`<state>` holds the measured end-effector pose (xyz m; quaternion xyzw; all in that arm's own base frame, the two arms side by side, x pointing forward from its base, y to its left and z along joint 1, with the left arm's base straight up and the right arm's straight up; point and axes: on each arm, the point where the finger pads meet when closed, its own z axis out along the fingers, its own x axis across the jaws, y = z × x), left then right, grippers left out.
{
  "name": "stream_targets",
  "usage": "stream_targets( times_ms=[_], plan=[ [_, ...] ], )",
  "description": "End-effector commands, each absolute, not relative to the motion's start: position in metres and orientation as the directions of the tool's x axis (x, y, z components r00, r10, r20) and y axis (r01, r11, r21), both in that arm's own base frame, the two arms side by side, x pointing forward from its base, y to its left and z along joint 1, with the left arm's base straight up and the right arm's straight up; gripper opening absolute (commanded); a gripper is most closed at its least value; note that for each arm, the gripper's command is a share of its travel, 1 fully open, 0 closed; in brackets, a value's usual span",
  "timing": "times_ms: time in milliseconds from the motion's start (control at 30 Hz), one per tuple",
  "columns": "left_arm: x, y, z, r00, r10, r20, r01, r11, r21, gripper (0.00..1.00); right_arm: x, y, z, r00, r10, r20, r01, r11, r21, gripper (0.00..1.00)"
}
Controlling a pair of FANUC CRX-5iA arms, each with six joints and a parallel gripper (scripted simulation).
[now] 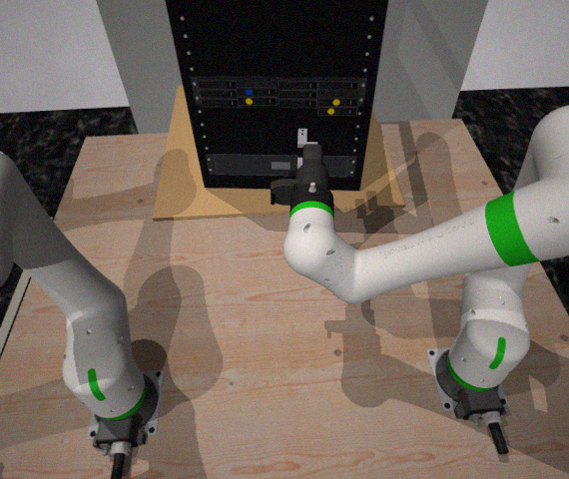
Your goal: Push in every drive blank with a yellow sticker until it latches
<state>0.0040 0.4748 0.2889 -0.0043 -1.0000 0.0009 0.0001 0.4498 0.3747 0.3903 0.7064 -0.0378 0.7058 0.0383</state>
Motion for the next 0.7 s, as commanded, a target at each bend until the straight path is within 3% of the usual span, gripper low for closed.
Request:
stream_targets(
  times_ms=[0, 667],
  plan=[
    [0.004, 0.475, 0.29, -1.0, 0.009, 0.0, 0.009, 1.0, 0.0, 1.0, 0.465, 0.357, 0.39, -0.001, -0.001, 1.0, -0.106, -0.994, -0.001, 1.0],
    [0.004, 0.475, 0.29, -1.0, 0.009, 0.0, 0.009, 1.0, 0.0, 1.0, 0.531, 0.28, 0.386, -0.001, -0.001, 1.0, -0.106, -0.994, -0.001, 1.0]
  ],
)
